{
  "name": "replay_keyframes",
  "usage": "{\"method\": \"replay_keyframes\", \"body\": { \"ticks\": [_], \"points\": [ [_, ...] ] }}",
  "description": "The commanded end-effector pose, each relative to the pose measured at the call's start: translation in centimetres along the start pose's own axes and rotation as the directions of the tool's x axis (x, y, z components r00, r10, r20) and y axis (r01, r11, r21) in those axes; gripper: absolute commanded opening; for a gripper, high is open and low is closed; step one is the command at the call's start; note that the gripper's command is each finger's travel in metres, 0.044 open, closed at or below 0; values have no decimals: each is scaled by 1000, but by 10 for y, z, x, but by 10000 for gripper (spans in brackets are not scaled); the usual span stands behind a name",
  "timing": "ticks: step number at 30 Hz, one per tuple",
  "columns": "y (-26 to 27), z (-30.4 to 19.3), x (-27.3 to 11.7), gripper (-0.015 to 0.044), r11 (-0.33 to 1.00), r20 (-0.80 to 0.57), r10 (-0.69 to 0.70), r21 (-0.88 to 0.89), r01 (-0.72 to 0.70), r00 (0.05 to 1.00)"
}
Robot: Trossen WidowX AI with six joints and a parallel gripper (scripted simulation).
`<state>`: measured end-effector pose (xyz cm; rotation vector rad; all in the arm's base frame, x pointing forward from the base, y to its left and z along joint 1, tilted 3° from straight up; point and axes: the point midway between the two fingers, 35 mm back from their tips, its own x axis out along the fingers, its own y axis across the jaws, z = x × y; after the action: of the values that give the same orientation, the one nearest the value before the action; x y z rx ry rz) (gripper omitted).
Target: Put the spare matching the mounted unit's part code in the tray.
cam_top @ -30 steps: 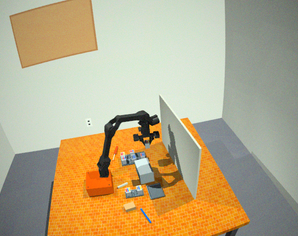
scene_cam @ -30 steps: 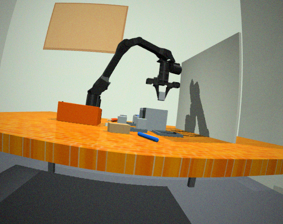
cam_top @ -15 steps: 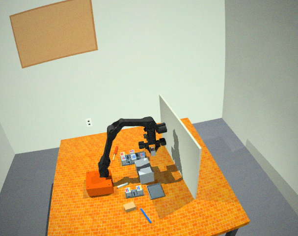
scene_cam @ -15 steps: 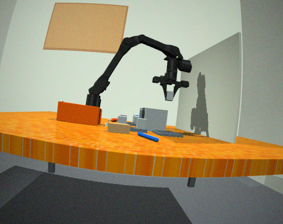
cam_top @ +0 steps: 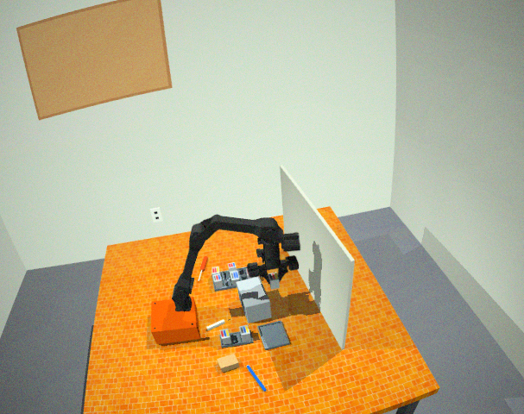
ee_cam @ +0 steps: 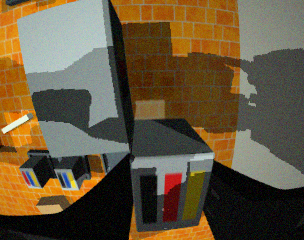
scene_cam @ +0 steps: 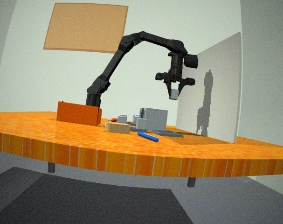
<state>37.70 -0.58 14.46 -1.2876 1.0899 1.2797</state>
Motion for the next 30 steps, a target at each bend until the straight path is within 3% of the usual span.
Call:
{"method": "replay_keyframes", "body": {
  "ticks": [1, 19, 30],
  "points": [
    [2, -22, -2, 0, 1000, 2, -4, -7, 4, 1000],
    [38, -131, -4, 0, 999, -3, -7, -35, 7, 1000],
    [39, -135, 2, 0, 999, -3, -7, -36, 7, 1000]
  ]
}}
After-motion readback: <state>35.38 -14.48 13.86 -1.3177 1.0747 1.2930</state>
